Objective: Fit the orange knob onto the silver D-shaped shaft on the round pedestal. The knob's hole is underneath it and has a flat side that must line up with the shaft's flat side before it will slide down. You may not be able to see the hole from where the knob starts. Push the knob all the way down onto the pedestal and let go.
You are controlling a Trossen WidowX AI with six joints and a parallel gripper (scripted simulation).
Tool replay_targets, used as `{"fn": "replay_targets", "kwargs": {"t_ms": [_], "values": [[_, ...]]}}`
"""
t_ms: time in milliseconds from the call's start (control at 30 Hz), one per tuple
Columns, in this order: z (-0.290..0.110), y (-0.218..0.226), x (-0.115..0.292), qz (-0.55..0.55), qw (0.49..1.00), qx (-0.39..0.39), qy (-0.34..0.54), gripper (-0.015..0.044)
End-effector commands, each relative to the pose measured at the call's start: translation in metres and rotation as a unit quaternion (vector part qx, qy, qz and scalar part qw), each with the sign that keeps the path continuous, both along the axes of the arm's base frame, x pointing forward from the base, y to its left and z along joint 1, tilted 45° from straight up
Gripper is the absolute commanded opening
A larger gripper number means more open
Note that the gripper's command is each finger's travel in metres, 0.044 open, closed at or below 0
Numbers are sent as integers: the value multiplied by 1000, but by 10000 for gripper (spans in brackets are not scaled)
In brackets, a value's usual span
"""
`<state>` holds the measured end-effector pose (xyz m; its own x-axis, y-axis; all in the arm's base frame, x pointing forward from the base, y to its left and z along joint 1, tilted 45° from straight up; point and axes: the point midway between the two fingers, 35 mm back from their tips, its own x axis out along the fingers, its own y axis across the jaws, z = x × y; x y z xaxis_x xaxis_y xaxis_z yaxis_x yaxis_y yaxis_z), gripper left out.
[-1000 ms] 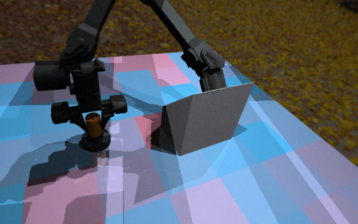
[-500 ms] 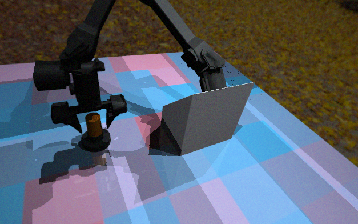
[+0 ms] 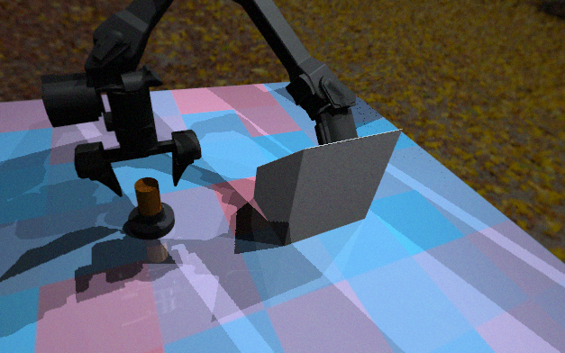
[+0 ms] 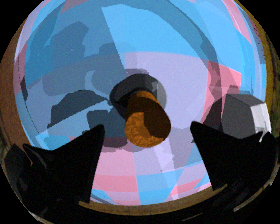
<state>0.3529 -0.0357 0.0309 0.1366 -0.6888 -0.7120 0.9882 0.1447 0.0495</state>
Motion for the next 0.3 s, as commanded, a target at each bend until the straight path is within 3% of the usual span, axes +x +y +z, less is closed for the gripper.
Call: {"fn": "replay_targets", "kwargs": {"t_ms": [0,267], "values": [[42,37,-7,5,1000,1,-11,440],[40,39,-6,5,1000,1,-11,440]]}}
